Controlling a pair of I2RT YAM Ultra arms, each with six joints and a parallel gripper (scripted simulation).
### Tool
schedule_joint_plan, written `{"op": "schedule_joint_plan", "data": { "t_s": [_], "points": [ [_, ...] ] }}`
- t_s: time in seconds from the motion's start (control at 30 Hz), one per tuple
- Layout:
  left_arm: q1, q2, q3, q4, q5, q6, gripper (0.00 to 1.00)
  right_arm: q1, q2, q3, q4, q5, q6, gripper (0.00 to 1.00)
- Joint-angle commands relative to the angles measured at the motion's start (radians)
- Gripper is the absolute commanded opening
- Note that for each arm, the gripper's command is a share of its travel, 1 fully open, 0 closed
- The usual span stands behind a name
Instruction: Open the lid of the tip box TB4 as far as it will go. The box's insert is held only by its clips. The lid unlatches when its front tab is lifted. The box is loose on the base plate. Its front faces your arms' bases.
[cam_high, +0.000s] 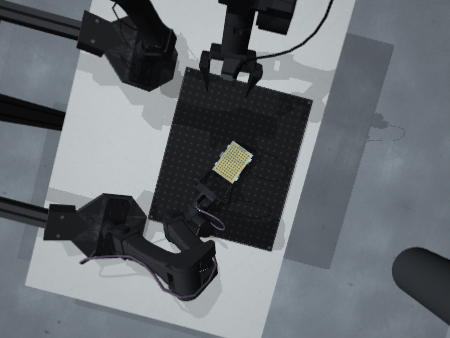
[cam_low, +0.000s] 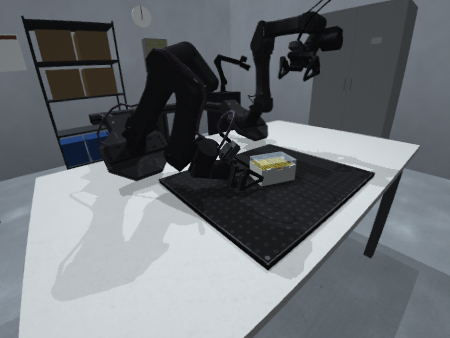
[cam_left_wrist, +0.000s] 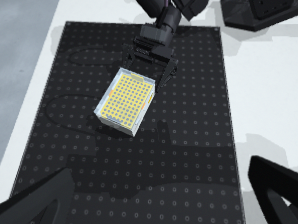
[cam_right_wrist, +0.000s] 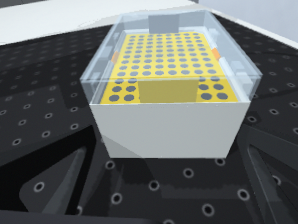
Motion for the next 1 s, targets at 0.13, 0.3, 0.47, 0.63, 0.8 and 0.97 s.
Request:
{"op": "schedule_joint_plan", "data": {
  "t_s": [0.13, 0.3, 0.47, 0.63, 0.8, 0.97],
  "points": [
    [0.006, 0.003, 0.019, -0.018, 0.019, 0.006, 1.00, 0.039, 0.032, 0.056, -0.038, 0.034, 0.008, 1.00],
    [0.006, 0.003, 0.019, -0.018, 0.019, 0.006, 1.00, 0.043, 0.035, 0.062, -0.040, 0.032, 0.007, 1.00],
    [0.006, 0.003, 0.019, -0.018, 0.019, 0.006, 1.00, 0.043, 0.036, 0.062, -0.040, 0.030, 0.007, 1.00],
    [0.006, 0.003, 0.019, -0.018, 0.019, 0.006, 1.00, 0.037, 0.027, 0.052, -0.028, 0.030, 0.004, 0.96],
    [0.006, 0.003, 0.019, -0.018, 0.019, 0.006, 1.00, 0.037, 0.027, 0.052, -0.028, 0.030, 0.004, 0.91],
    [0.006, 0.003, 0.019, -0.018, 0.019, 0.006, 1.00, 0.033, 0.026, 0.050, -0.039, 0.018, 0.006, 0.84]
  ]
}}
